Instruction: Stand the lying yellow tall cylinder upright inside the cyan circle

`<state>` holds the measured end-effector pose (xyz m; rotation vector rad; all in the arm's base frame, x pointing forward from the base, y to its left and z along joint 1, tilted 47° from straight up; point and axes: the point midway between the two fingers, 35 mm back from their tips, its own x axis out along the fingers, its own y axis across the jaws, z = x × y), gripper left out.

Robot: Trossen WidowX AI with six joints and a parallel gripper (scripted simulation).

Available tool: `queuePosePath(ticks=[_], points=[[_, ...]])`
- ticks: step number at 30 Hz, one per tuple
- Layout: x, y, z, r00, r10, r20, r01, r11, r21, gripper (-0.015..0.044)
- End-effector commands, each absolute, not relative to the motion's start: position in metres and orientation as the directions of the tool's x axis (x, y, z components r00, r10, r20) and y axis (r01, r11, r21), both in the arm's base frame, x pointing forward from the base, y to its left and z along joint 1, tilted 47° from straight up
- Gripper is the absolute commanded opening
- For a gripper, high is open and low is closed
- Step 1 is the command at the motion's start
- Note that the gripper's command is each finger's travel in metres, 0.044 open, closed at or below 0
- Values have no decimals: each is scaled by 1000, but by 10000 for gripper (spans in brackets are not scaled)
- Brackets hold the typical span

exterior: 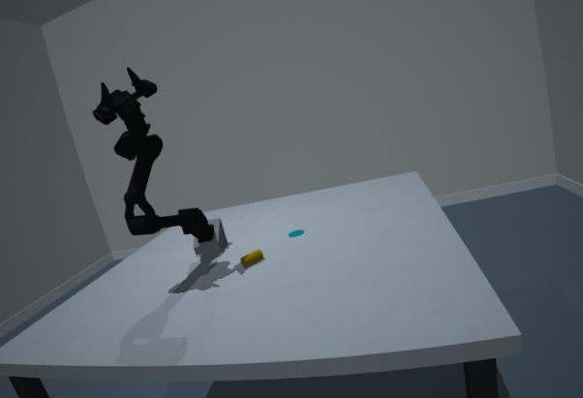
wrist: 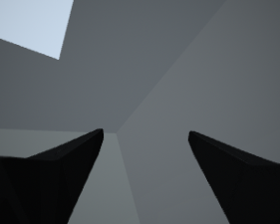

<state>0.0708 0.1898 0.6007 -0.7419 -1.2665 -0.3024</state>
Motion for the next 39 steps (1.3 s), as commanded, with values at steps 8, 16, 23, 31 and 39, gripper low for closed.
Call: queuePosePath(ticks=[8, 16, 23, 31, 39], points=[[99, 206, 591, 361, 250, 898, 634, 641, -433, 309], [127, 235, 574, 445, 355, 822, 583, 582, -567, 309], [154, 256, 555, 525, 426, 737, 526, 518, -674, 309], [186, 273, 528, 619, 481, 621, 445, 437, -782, 309], [219, 282, 498, 710, 505, 490, 348, 353, -869, 309]])
